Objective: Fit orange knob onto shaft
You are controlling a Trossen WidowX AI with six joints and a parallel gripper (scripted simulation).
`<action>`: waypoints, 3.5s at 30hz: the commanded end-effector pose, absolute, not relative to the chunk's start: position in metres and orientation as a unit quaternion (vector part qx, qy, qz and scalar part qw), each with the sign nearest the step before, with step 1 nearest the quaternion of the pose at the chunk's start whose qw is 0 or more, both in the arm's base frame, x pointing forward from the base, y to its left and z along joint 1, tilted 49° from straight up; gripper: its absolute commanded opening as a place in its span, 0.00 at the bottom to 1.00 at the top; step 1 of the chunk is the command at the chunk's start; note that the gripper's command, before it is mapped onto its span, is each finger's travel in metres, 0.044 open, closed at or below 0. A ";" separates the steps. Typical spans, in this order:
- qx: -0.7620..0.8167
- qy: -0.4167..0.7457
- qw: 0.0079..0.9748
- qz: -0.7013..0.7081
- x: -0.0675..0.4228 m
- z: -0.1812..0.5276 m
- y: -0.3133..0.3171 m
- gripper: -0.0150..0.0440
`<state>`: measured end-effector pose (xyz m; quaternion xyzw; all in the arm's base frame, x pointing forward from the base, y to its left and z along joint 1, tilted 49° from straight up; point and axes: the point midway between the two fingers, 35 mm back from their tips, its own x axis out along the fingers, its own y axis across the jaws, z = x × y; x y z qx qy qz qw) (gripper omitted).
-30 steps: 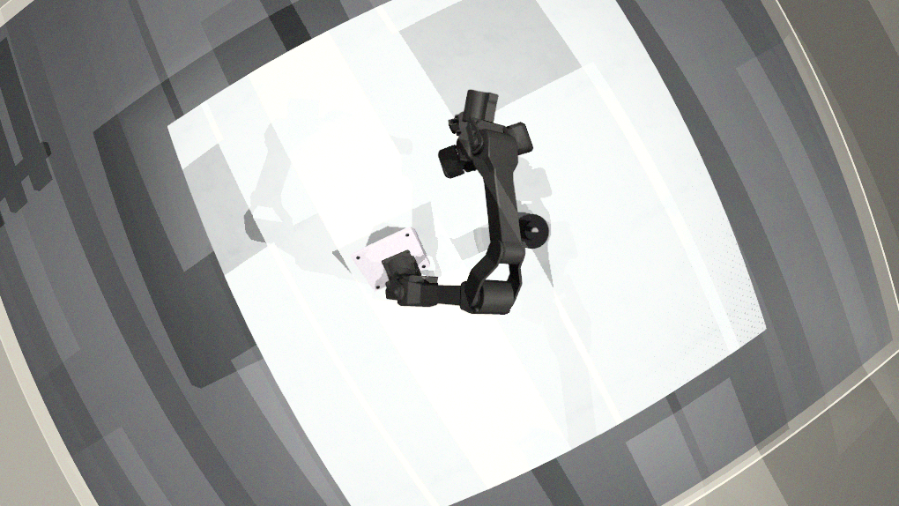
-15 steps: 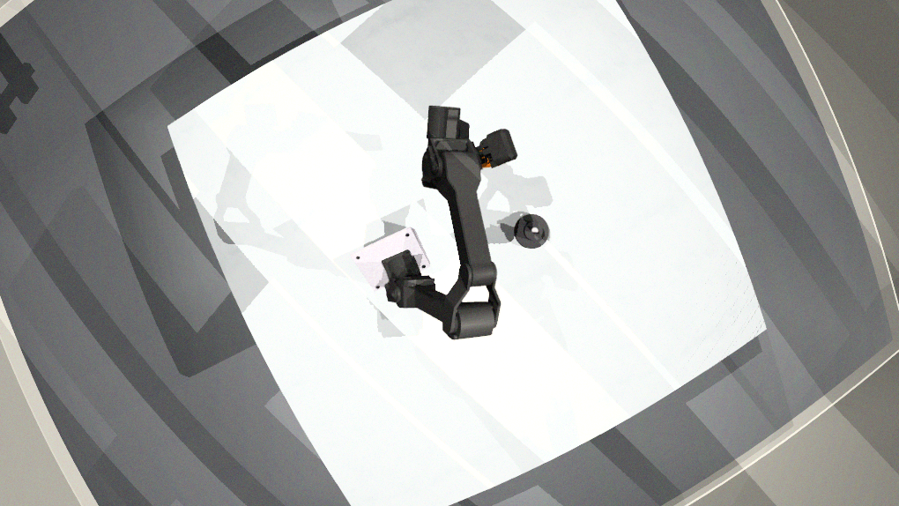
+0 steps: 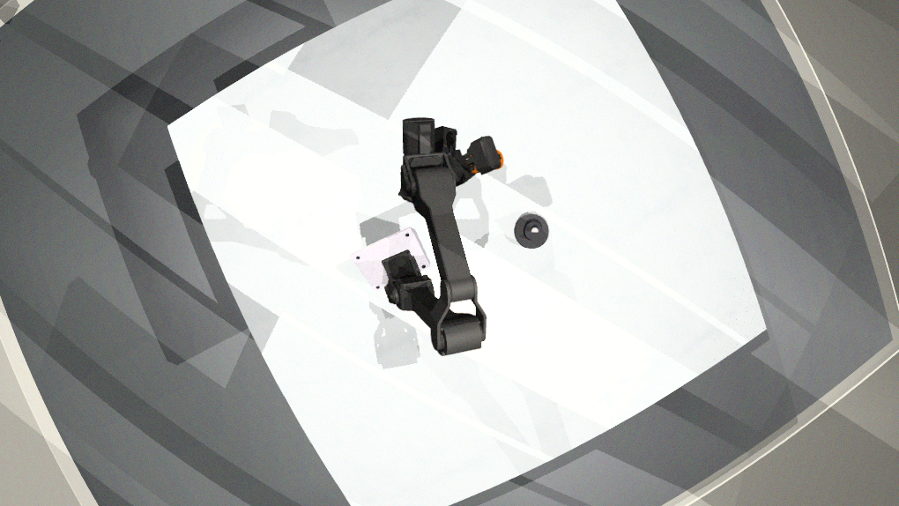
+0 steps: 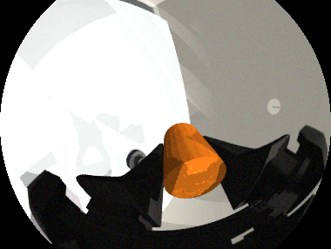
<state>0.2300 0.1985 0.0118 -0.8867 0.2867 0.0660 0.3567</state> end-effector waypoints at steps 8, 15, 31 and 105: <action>-0.897 0.252 0.361 0.051 0.229 0.014 0.199 0.25; -0.904 0.222 0.362 0.039 0.228 0.013 0.198 0.25; -0.901 0.239 0.360 0.047 0.229 0.010 0.197 0.25; -0.665 0.651 0.297 0.216 0.276 -0.090 0.085 0.25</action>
